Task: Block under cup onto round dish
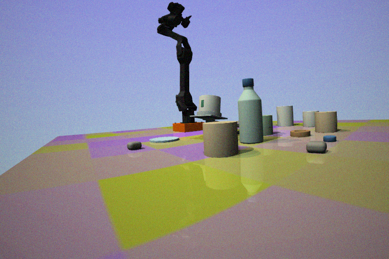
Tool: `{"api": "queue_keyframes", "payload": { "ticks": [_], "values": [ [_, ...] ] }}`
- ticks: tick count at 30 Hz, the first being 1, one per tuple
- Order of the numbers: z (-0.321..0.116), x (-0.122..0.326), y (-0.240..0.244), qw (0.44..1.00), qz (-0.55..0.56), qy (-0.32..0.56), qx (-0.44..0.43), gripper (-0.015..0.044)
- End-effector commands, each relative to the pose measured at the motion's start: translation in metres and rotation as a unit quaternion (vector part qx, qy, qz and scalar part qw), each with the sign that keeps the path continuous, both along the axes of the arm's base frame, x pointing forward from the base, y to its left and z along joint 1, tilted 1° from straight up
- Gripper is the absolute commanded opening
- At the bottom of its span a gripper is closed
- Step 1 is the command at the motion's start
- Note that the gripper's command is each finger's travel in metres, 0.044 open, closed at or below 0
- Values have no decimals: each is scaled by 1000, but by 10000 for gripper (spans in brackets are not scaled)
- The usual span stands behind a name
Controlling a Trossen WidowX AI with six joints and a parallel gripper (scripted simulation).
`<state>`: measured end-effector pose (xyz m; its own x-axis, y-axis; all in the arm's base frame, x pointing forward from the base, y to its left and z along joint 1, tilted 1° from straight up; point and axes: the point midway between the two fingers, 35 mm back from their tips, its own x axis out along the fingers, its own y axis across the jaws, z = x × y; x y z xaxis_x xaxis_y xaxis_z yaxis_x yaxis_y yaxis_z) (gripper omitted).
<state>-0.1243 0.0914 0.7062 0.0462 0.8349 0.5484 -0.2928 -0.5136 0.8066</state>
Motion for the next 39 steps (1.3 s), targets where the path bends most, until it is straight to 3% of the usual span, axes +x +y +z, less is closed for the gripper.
{"api": "queue_keyframes", "payload": {
  "ticks": [1,20,39],
  "values": [
    [0,0,-1,1000,1,-1,1,426],
    [24,-45,-80,970,139,-117,161,440],
    [15,-60,-186,876,293,-184,337,440]
  ]
}}
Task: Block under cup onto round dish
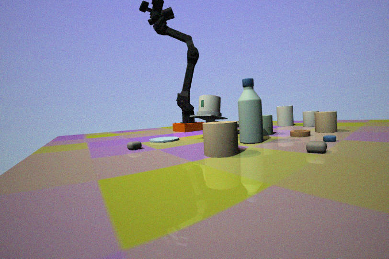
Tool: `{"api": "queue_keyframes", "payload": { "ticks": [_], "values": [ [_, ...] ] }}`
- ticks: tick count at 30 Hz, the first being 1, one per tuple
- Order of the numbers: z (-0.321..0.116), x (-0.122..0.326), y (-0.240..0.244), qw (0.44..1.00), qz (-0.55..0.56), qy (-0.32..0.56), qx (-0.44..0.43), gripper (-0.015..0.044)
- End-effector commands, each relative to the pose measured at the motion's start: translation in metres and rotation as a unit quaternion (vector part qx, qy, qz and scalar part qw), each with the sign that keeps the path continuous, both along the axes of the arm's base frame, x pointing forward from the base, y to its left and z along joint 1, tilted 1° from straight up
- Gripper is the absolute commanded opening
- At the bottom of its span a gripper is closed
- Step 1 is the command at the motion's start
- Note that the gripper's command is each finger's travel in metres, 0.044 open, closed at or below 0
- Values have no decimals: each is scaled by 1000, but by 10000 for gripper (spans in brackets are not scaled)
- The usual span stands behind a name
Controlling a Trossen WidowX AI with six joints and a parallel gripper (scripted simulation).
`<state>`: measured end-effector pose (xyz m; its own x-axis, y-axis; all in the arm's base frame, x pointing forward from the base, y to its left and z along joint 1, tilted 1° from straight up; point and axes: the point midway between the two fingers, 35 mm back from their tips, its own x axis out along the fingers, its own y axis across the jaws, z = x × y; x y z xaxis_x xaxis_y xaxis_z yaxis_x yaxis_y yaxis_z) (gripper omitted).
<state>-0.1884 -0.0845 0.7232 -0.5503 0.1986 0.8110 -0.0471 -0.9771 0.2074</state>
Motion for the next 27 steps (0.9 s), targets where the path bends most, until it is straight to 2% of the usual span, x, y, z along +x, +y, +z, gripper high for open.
{"api": "queue_keyframes", "payload": {
  "ticks": [1,15,27],
  "values": [
    [-3,5,-17,999,37,-7,29,440],
    [-33,29,-99,968,185,-34,165,440],
    [-77,75,-162,903,315,-40,289,440]
  ]
}}
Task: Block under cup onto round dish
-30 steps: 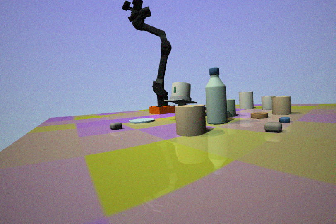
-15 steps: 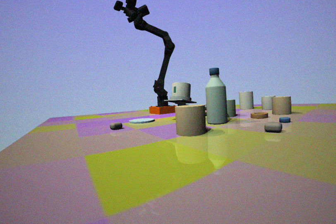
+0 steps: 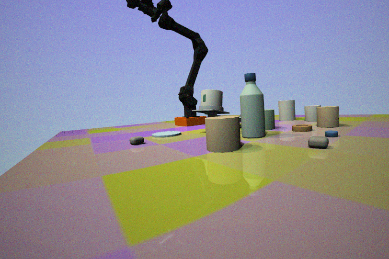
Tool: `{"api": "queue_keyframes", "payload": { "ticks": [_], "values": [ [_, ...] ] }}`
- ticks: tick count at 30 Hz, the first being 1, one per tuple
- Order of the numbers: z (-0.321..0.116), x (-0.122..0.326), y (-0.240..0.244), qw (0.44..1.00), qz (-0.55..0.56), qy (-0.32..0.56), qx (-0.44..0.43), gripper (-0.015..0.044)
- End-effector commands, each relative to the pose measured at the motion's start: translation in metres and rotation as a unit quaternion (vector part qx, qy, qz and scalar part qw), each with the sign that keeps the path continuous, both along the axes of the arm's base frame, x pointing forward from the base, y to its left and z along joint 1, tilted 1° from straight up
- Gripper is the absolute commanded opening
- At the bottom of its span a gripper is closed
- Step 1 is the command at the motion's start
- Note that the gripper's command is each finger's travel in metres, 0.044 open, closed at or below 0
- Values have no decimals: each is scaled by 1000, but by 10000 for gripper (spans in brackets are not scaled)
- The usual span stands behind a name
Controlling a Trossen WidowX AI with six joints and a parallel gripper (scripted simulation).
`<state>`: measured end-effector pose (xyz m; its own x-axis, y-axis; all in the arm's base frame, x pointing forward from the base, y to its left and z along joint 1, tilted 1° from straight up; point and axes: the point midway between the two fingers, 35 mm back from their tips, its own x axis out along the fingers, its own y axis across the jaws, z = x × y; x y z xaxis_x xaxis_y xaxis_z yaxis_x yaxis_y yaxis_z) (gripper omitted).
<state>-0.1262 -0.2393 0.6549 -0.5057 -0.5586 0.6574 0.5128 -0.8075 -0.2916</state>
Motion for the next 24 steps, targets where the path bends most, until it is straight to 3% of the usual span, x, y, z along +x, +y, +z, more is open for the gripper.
{"api": "queue_keyframes", "payload": {
  "ticks": [1,12,24],
  "values": [
    [-13,17,-12,998,44,0,33,440],
    [-69,79,-52,971,183,6,154,440],
    [-140,156,-64,901,332,23,279,440]
  ]
}}
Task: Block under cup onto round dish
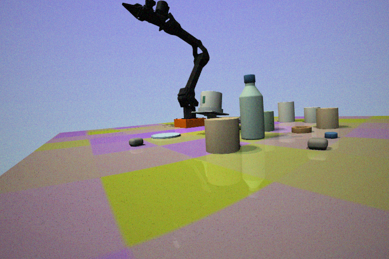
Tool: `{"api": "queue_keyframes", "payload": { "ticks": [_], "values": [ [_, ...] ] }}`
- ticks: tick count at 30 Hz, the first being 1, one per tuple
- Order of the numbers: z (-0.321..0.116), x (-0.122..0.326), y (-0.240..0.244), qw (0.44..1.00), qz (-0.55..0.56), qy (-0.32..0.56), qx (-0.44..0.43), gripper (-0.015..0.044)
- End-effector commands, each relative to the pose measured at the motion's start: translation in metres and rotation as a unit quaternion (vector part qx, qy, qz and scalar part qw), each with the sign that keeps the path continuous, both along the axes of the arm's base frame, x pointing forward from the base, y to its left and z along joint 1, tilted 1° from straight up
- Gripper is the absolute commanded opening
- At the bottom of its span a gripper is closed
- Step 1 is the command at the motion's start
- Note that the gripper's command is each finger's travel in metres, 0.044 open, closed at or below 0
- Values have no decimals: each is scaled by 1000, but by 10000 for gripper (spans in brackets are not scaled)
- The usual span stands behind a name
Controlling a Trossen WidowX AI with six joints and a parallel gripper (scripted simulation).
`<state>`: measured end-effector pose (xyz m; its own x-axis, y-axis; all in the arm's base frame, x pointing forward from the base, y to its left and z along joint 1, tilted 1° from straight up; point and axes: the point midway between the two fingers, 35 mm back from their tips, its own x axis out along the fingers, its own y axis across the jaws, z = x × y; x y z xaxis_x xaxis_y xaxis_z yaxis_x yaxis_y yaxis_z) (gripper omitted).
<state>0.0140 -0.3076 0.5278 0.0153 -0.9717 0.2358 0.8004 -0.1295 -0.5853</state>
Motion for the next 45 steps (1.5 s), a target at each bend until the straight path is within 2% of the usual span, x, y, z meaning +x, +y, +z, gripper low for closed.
{"api": "queue_keyframes", "payload": {
  "ticks": [1,11,22,34,45],
  "values": [
    [-19,22,5,998,47,3,33,440],
    [-82,84,24,973,180,21,140,440],
    [-151,140,72,913,317,41,252,440],
    [-222,176,144,811,443,81,374,440],
    [-277,181,221,689,531,123,477,440]
  ]
}}
